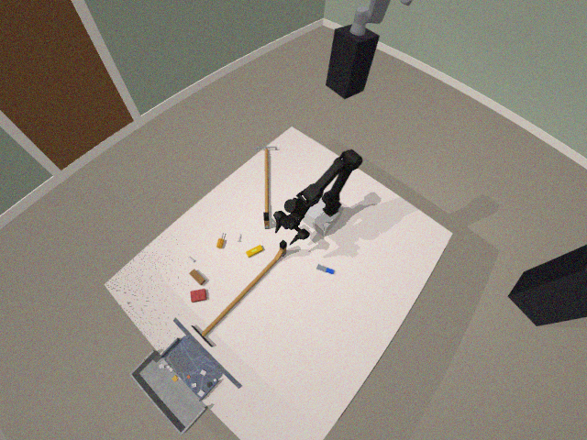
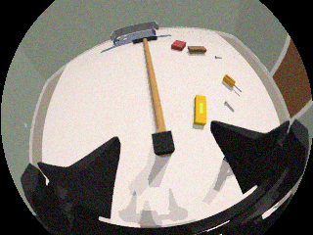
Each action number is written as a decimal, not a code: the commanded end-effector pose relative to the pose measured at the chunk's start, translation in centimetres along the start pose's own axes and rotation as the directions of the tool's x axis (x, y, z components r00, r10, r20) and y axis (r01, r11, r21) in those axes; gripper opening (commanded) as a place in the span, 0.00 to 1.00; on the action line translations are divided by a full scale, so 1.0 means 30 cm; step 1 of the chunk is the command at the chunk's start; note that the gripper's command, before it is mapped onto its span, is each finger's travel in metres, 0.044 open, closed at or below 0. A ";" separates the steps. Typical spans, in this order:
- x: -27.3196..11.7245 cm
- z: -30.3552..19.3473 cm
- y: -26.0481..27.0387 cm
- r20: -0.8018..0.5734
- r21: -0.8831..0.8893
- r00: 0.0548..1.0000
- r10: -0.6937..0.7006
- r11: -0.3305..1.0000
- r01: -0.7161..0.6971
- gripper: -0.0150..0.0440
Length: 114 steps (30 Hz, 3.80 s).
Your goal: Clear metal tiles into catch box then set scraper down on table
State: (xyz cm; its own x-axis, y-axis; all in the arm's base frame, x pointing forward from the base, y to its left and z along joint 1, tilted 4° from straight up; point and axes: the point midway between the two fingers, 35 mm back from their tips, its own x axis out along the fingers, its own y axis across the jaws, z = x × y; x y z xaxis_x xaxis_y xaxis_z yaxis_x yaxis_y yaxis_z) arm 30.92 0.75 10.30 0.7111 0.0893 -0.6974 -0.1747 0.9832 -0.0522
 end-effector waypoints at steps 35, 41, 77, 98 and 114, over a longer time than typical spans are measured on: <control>-0.016 -0.093 0.013 -0.136 -0.024 0.991 -0.007 1.000 0.004 1.00; 0.019 -0.134 0.013 -0.136 -0.024 0.991 -0.007 1.000 0.004 1.00; 0.163 -0.140 0.008 -0.134 -0.024 0.991 -0.008 1.000 0.004 1.00; 0.259 -0.163 0.010 -0.133 -0.024 0.991 -0.008 1.000 0.004 1.00; 0.267 -0.171 0.013 -0.137 -0.028 0.991 -0.002 1.000 -0.001 0.56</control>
State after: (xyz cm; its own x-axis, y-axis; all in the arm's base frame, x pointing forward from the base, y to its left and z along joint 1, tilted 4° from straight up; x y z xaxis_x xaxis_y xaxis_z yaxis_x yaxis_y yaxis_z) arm 33.10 1.04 1.05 0.6138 0.0640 -0.7868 -0.1942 0.9783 -0.0718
